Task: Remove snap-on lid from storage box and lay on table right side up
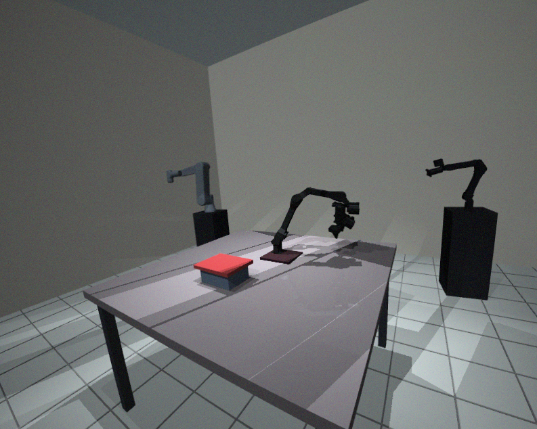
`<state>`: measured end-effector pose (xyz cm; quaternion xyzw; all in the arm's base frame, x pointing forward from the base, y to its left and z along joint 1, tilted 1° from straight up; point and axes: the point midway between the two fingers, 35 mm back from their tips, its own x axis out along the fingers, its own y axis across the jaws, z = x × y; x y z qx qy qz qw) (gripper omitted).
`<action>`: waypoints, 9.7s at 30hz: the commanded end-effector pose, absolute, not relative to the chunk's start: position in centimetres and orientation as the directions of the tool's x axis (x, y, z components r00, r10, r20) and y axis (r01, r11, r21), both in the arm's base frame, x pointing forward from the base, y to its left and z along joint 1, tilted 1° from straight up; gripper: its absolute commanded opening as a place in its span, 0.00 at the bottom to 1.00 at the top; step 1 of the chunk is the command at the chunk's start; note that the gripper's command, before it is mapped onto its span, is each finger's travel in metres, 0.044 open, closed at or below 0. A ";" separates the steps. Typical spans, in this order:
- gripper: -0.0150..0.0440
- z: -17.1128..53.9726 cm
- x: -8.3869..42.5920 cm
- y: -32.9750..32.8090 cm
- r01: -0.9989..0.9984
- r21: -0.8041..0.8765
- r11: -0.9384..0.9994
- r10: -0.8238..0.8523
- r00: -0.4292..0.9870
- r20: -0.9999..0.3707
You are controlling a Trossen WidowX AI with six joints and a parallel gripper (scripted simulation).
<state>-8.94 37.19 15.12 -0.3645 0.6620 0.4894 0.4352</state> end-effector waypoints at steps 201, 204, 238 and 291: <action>0.25 10.1 33.0 -9.3 0.640 0.761 -0.105 -0.116 0.752 -0.649; 0.25 10.2 33.0 -9.3 0.640 0.761 -0.105 -0.116 0.752 -0.649; 0.25 10.9 32.9 -9.3 0.640 0.761 -0.105 -0.116 0.752 -0.649; 0.25 10.8 33.3 -9.3 0.641 0.760 -0.105 -0.115 0.751 -0.650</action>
